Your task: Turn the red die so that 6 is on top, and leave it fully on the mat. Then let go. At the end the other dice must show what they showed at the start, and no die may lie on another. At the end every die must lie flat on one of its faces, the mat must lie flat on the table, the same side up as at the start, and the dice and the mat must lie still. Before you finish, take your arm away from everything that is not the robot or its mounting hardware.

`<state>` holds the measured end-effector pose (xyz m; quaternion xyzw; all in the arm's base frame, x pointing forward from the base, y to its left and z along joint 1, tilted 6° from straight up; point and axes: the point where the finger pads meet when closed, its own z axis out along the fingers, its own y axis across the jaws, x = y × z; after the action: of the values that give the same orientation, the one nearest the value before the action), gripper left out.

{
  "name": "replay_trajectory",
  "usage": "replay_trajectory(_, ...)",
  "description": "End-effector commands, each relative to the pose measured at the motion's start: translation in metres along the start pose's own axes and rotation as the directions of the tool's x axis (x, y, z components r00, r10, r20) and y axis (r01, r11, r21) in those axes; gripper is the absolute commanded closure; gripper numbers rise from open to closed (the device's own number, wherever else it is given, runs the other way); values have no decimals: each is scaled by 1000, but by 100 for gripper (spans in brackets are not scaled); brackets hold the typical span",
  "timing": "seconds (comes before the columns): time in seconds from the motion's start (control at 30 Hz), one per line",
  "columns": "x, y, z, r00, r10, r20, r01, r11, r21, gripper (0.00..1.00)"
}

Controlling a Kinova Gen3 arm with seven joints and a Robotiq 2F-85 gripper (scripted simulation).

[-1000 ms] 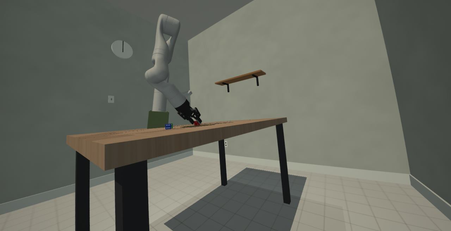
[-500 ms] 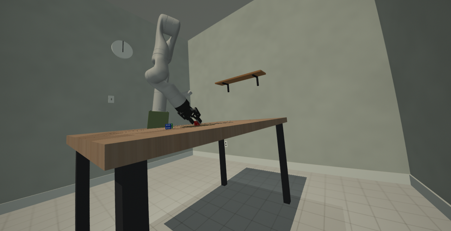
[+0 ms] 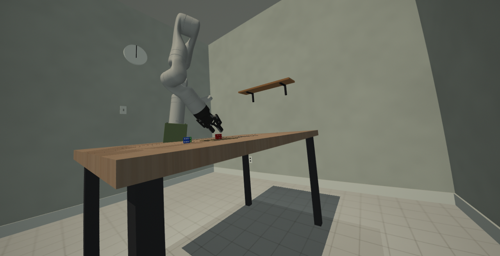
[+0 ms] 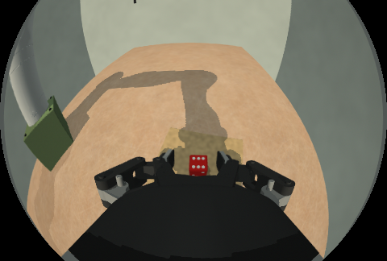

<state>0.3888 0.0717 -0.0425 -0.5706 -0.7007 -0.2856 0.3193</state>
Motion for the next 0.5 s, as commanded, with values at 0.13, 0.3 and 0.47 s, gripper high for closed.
replay_trajectory(0.13, 14, 4, -16, 1000, -11, 6, 11, 1000, -9, 39)
replay_trajectory(0.3, 25, 4, -26, 1000, -11, 6, 11, 1000, -9, 39)
replay_trajectory(0.47, 30, 4, -32, 1000, -11, 6, 11, 1000, -9, 39)
